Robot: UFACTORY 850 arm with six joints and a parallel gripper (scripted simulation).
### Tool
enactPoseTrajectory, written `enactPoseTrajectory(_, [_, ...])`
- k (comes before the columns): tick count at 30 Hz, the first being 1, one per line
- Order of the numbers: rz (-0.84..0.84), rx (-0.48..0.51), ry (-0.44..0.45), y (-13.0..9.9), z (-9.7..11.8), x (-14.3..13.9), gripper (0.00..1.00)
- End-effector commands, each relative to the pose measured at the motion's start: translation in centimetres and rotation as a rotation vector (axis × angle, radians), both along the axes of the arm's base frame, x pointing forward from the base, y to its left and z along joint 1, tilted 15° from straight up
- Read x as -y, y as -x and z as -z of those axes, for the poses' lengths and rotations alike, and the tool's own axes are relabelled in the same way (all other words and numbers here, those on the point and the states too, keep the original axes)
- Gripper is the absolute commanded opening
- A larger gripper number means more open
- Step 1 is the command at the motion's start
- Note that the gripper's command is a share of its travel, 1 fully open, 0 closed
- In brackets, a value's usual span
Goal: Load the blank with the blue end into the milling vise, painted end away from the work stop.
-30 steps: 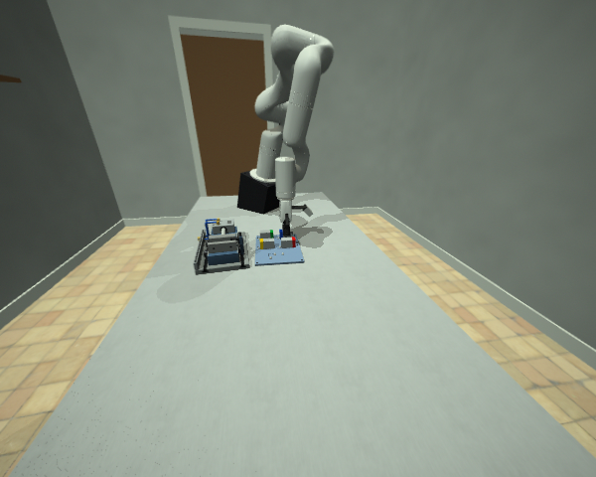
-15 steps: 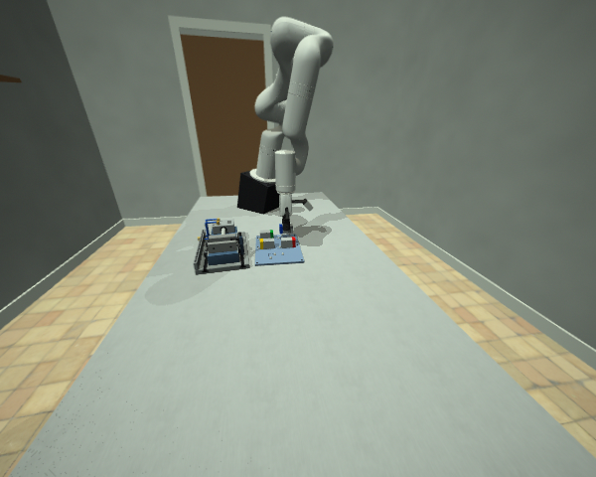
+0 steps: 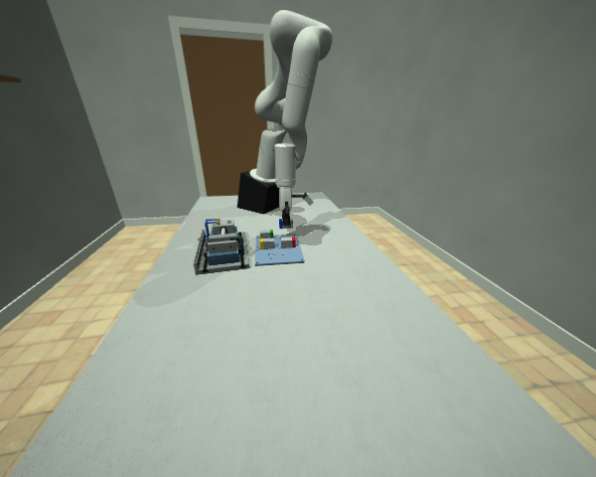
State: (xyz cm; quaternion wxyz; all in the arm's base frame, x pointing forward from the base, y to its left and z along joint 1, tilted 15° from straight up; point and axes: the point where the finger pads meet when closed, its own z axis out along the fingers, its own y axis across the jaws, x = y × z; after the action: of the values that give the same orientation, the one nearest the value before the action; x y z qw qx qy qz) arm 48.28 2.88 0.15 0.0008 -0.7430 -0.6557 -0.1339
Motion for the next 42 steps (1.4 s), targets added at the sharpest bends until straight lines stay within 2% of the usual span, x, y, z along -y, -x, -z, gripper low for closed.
enactPoseTrajectory(1, [-0.001, -0.003, -0.003, 0.1, -0.7, 0.1, 0.0])
enactPoseTrajectory(6, [0.0, 0.0, -0.001, 0.1, -0.9, 0.2, 0.0])
enactPoseTrajectory(15, [-0.001, -0.003, -0.003, 0.7, -3.5, 0.6, 0.0])
enactPoseTrajectory(22, [-0.001, -0.003, -0.003, 0.7, -3.5, 0.6, 0.0])
enactPoseTrajectory(32, [-0.001, -0.003, -0.003, 1.5, -7.7, 1.4, 0.0])
enactPoseTrajectory(42, [0.002, 0.013, 0.001, 1.5, -7.8, 1.4, 0.0])
